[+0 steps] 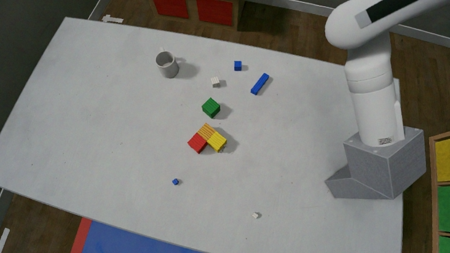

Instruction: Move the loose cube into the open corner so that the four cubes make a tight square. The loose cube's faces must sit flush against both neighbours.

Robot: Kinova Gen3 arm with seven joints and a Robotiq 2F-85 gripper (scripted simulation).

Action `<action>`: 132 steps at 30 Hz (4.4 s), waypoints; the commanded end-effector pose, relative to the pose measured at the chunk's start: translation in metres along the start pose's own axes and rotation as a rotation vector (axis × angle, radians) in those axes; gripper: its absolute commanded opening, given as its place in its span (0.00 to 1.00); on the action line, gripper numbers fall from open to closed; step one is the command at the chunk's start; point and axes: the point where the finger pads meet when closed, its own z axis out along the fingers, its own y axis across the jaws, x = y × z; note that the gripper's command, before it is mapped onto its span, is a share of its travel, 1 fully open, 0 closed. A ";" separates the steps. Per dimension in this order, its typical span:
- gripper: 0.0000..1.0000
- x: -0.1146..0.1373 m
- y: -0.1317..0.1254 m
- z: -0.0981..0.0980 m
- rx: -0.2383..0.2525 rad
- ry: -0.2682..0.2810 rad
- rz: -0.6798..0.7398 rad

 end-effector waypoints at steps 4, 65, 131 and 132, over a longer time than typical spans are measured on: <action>1.00 0.007 0.001 -0.001 0.009 0.008 0.001; 1.00 0.093 0.074 -0.012 0.007 0.133 0.008; 1.00 0.120 0.185 -0.001 -0.081 0.158 0.029; 1.00 0.120 0.185 -0.001 -0.081 0.158 0.029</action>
